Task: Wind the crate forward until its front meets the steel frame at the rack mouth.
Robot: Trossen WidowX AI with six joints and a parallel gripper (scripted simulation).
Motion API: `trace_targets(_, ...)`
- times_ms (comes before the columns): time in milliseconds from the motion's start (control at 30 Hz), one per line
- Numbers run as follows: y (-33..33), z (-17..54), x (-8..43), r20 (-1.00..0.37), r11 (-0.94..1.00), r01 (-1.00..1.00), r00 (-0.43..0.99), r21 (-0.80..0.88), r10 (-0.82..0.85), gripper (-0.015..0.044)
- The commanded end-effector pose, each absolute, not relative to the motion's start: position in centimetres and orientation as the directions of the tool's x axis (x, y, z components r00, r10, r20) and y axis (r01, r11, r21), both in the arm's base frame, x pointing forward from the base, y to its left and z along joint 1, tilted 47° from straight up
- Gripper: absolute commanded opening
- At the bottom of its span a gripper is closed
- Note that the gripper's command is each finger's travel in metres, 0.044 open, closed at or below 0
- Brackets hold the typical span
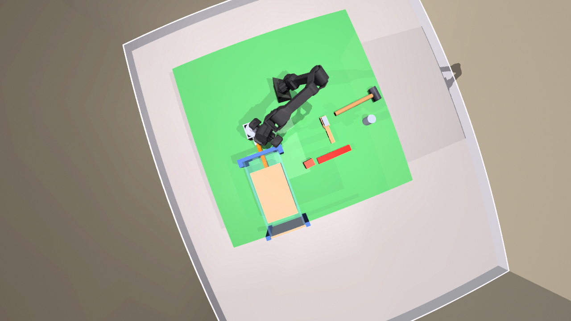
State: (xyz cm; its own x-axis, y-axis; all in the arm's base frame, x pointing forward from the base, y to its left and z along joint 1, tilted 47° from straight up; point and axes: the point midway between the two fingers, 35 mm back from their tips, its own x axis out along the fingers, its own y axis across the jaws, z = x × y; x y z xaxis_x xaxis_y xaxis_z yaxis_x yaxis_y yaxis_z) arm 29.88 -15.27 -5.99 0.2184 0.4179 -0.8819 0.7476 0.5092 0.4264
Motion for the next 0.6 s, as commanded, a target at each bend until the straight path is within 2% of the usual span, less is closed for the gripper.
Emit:
trace_targets(0,-14.4,-5.6,28.8,-0.876,0.501,0.754,0.204,0.425,0.437,0.0)
trace_targets(567,-13.8,-4.7,26.9,-0.876,0.5,0.755,0.203,0.424,0.437,0.0)
